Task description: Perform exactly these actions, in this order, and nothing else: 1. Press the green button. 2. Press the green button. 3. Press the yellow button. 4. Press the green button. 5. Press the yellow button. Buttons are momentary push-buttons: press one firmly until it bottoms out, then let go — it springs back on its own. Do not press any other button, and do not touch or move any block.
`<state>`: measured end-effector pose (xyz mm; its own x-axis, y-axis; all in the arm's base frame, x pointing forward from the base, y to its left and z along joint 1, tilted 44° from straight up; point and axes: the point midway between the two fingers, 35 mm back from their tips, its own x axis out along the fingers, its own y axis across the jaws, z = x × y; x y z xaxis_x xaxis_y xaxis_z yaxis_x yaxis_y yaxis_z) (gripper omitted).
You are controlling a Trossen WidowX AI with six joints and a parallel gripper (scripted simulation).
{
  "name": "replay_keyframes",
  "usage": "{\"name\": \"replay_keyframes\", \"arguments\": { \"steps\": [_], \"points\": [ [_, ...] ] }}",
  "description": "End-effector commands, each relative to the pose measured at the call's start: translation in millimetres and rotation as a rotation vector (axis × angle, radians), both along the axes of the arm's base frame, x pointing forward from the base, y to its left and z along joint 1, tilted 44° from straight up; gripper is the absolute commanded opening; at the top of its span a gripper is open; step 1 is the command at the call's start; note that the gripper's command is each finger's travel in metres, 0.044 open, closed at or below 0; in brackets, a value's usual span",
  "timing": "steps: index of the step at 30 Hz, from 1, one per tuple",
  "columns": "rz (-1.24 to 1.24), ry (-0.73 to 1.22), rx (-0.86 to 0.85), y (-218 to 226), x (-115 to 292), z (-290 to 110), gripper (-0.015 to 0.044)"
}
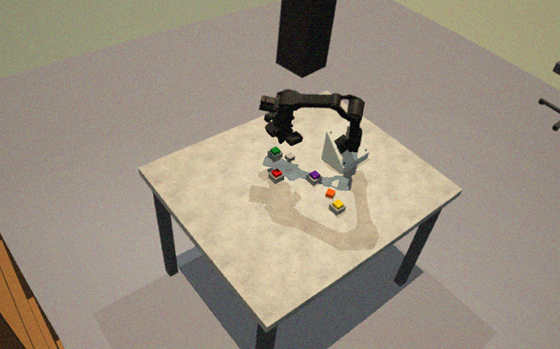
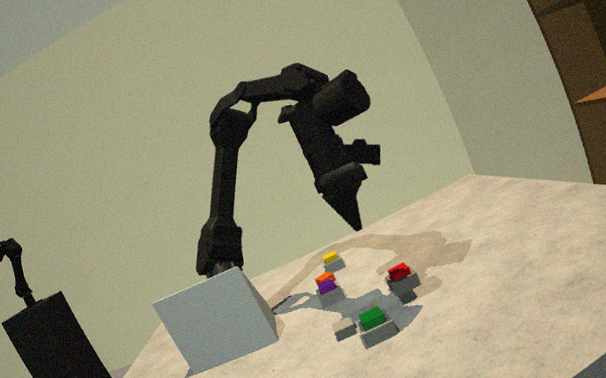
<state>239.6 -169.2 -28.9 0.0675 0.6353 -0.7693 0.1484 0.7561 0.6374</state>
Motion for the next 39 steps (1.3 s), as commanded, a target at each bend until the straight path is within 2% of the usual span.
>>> {"name": "replay_keyframes", "arguments": {
  "steps": [1, 4, 10, 15, 39],
  "points": [
    [0.017, -0.017, 0.04, -29.4, -35.4, -47.3, 0.002],
    [0.022, -0.026, 0.056, -35.6, -47.7, -62.1, 0.002],
    [0.022, -0.027, 0.057, -34.4, -48.0, -65.0, 0.002],
    [0.022, -0.028, 0.059, 4.7, -43.6, -106.2, 0.002],
    [0.022, -0.029, 0.06, 27.1, -41.2, -129.5, 0.002]
  ]
}}
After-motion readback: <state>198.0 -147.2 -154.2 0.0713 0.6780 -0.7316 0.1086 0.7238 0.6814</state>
